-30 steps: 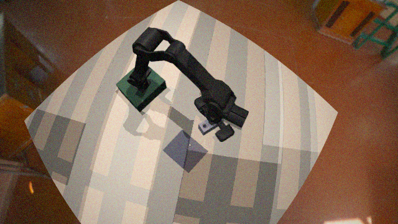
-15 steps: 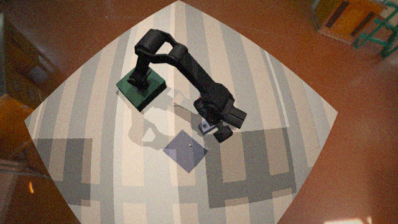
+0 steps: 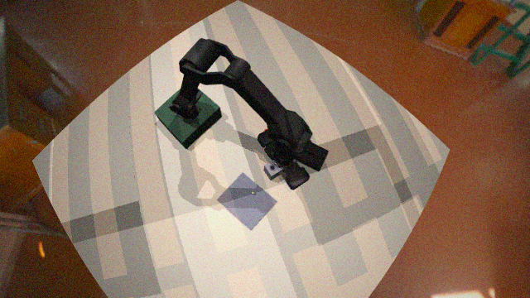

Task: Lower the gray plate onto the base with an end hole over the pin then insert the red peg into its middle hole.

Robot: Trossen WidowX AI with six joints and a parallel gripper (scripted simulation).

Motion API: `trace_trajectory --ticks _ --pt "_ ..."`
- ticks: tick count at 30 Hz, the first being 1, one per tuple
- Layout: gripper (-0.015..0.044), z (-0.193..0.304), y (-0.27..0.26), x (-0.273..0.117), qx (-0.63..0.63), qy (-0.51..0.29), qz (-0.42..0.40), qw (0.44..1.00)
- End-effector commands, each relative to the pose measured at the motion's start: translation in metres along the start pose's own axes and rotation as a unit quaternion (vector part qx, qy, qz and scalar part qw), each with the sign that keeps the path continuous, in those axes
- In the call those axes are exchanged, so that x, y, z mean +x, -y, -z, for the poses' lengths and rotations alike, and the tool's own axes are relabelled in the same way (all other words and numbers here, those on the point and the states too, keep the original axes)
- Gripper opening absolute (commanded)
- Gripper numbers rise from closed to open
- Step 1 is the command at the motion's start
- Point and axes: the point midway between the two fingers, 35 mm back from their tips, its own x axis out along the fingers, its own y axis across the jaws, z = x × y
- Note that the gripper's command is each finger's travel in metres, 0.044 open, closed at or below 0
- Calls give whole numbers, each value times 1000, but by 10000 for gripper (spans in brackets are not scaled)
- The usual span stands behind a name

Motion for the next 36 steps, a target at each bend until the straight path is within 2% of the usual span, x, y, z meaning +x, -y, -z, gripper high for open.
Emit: trace_trajectory --ticks 1,36 --pt "0 0 1 -6 -2 -1 0 1000" --pt "0 5 6 -116 -2 -1 0 1000"
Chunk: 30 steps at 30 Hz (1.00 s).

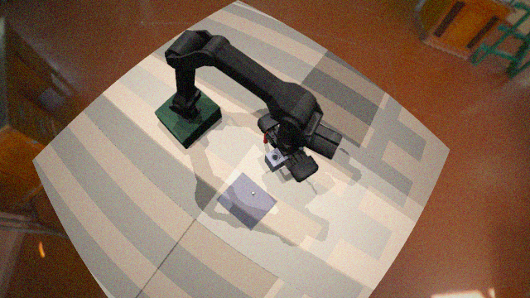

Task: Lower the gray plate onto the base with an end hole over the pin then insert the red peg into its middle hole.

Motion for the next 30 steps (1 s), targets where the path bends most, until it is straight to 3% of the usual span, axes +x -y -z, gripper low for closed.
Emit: trace_trajectory --ticks 1,8,30 --pt "0 1 0 -13 -2 0 3 1000" --pt "0 4 -2 -27 -2 0 3 1000" --pt "0 62 19 8 9 -2 3 1000"
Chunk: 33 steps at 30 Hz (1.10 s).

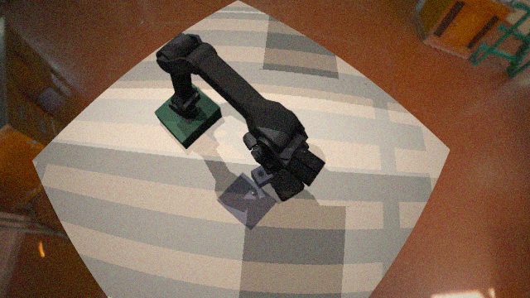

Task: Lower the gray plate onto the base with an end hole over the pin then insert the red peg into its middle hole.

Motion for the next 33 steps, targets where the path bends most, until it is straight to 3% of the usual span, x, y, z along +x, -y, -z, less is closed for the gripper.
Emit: trace_trajectory --ticks 1,33 --pt "0 10 0 8 0 0 -4 1000" --pt "0 89 4 51 13 -5 -3 1000"
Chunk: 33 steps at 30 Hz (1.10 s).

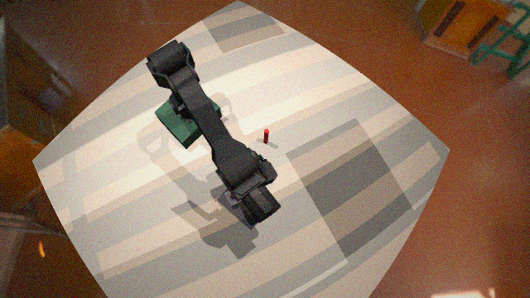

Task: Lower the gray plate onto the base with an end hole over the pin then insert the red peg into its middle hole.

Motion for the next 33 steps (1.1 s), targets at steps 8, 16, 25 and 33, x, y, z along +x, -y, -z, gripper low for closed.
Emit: trace_trajectory --ticks 8,16,25,33 --pt "0 1 -2 3 -3 1 -3 1000" --pt "0 1 -2 3 -3 1 -3 1000" --pt "0 1 -2 3 -3 1 -3 1000" --pt "0 0 -3 10 -3 1 -3 1000"
